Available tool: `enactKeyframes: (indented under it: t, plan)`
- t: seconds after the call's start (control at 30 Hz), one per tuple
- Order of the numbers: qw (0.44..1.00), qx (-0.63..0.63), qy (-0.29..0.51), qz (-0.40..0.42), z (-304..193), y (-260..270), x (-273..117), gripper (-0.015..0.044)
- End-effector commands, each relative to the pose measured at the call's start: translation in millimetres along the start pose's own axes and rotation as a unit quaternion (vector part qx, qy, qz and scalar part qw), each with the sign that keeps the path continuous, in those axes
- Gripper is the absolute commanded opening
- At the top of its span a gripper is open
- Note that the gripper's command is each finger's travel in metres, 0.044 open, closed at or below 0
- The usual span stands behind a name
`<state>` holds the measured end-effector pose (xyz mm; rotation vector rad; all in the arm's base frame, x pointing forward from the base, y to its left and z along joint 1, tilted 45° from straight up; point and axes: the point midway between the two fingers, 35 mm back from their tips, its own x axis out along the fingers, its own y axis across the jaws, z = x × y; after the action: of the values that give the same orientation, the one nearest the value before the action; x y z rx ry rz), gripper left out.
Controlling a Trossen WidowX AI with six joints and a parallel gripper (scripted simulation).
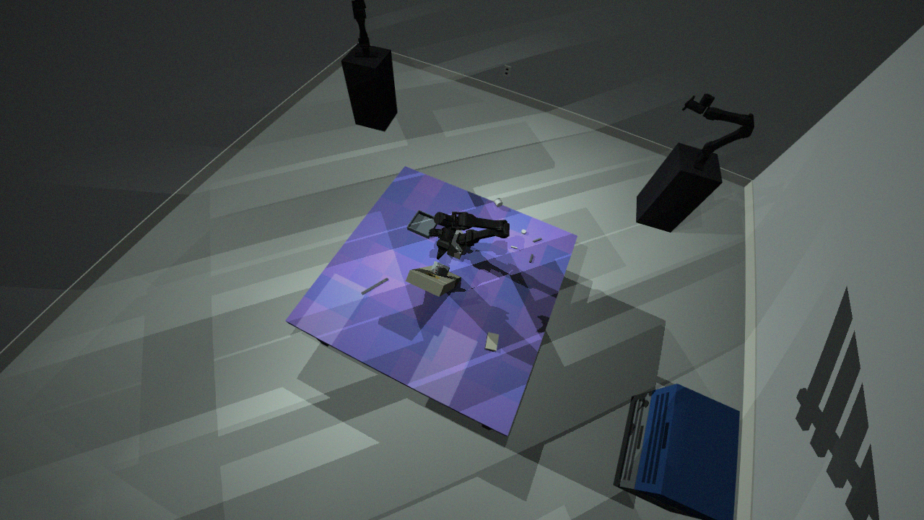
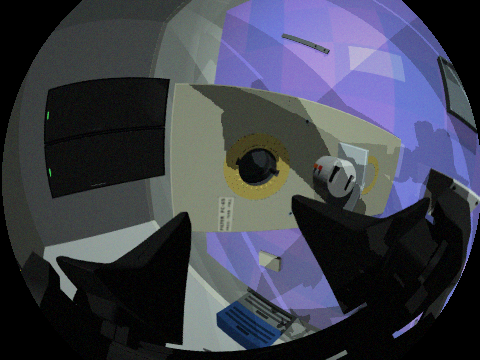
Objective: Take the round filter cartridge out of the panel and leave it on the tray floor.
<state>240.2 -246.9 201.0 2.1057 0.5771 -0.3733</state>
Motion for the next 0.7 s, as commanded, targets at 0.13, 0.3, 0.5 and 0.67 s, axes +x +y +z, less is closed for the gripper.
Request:
enactKeyframes:
  t: [0.13, 0.3, 0.5, 0.67]
  plan:
    - [0.91, -0.398, 0.069, -0.092, -5.9, -62.1, 27.4, 0.0305]
    - [0.845, -0.512, 0.11, -0.108, -11.7, -81.7, 32.8, 0.0305]
    - [0.764, -0.618, 0.15, -0.107, -16.6, -96.2, 35.8, 0.0305]
    - [0.761, -0.622, 0.151, -0.107, -16.8, -96.6, 35.9, 0.0305]
